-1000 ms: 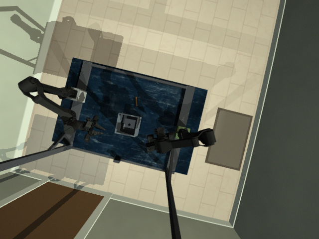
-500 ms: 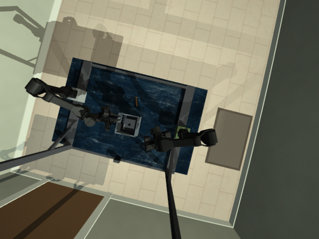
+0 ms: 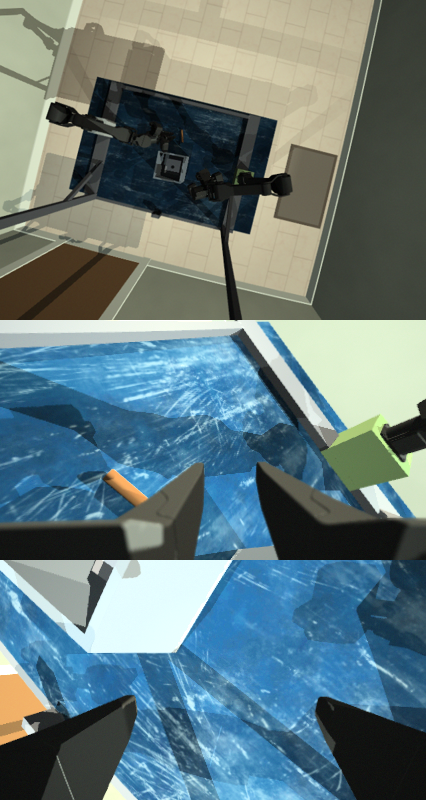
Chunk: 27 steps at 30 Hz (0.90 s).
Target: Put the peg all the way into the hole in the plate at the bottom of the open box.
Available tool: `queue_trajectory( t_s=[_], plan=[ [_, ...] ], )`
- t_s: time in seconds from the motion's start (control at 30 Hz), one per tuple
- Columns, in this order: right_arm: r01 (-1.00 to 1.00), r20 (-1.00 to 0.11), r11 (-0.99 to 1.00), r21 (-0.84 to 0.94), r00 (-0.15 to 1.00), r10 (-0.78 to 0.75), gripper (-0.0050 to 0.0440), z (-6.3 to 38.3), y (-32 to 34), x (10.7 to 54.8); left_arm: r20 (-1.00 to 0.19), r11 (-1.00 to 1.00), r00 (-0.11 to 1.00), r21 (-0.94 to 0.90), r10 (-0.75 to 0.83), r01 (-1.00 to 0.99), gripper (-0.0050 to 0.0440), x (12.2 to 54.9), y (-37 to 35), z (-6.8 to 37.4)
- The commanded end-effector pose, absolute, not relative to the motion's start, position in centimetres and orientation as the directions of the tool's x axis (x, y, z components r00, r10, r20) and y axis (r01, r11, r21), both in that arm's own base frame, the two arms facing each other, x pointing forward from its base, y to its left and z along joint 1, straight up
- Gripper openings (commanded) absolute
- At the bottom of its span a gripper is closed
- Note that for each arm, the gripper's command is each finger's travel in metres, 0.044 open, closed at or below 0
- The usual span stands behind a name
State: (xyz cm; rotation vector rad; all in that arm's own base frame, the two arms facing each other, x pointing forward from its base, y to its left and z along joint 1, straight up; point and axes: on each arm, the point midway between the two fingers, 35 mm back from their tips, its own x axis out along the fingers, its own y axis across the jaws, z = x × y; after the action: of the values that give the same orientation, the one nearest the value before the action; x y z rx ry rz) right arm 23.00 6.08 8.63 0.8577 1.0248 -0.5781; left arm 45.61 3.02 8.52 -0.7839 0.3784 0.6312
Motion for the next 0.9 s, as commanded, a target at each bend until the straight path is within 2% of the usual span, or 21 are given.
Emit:
queue_trajectory(
  t_s=[0.0, 0.43, 0.5, 0.57, 0.63, 0.87],
  plan=[
    [0.737, -0.892, 0.566, 0.369, 0.451, -0.006, 0.0440, 9.1, 6.1, 23.4, -0.550, 0.503, 0.736, -0.541, 0.395, -0.674, 0.0125, 46.6, 4.9, 8.6],
    [0.597, -0.807, 0.652, 0.468, 0.589, 0.041, 0.0440, 11.7, 6.1, 26.1, -0.667, 0.199, 0.556, -0.537, 0.496, -0.820, 0.0125, 44.9, 19.0, 6.5],
    [0.520, -0.746, 0.683, 0.513, 0.664, 0.054, 0.0440, 13.7, 5.8, 27.5, -0.699, 0.208, 0.588, -0.556, 0.407, -0.805, 0.0125, 47.5, 16.5, 6.4],
    [0.520, -0.746, 0.683, 0.513, 0.664, 0.054, 0.0440, 13.7, 5.8, 27.5, -0.699, 0.208, 0.588, -0.556, 0.407, -0.805, 0.0125, 47.5, 16.5, 6.4],
    [0.512, -0.756, 0.703, 0.493, 0.652, 0.056, 0.0440, 12.8, 5.8, 27.3, -0.730, 0.188, 0.555, -0.527, 0.398, -0.829, 0.0125, 46.8, 16.5, 5.3],
    [0.295, -0.586, 0.805, 0.515, 0.807, 0.079, 0.0440, 17.1, 4.9, 29.9, -0.851, 0.061, 0.476, -0.475, 0.221, -0.878, 0.0125, 48.4, 15.2, 2.7]
  ],
)
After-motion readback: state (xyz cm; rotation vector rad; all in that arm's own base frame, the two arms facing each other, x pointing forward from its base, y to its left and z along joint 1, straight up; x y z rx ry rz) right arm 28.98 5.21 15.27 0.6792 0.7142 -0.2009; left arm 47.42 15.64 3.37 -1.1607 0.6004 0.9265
